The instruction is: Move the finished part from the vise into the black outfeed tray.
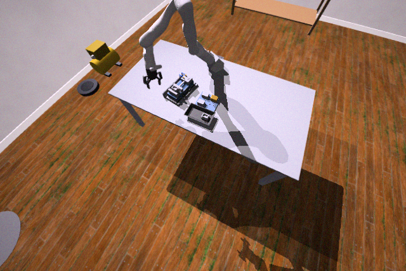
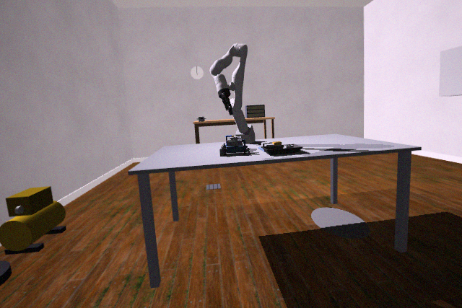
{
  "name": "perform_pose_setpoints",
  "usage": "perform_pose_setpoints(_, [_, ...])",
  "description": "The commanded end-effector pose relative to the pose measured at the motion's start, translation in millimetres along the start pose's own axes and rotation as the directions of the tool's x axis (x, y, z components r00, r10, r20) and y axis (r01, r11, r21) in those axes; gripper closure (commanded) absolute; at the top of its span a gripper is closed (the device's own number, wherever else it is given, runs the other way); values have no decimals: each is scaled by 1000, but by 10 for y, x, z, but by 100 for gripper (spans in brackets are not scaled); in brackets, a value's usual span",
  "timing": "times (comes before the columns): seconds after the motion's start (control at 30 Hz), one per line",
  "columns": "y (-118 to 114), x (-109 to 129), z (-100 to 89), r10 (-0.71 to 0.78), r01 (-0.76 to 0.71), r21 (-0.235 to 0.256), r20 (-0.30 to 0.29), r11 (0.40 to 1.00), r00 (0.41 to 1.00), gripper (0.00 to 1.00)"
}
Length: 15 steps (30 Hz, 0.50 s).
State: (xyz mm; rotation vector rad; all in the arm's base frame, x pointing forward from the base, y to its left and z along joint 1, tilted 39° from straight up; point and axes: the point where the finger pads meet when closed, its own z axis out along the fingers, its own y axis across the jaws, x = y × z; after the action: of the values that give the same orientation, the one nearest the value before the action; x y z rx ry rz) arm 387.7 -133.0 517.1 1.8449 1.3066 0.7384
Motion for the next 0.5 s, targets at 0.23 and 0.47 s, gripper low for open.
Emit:
perform_pose_setpoints(0.23, [-211, -5, 51, -11, 10, 34, 30, 999, 999, 0])
perform_pose_setpoints(0.47, [-377, -17, 94, -21, 18, 63, 51, 998, 998, 0])
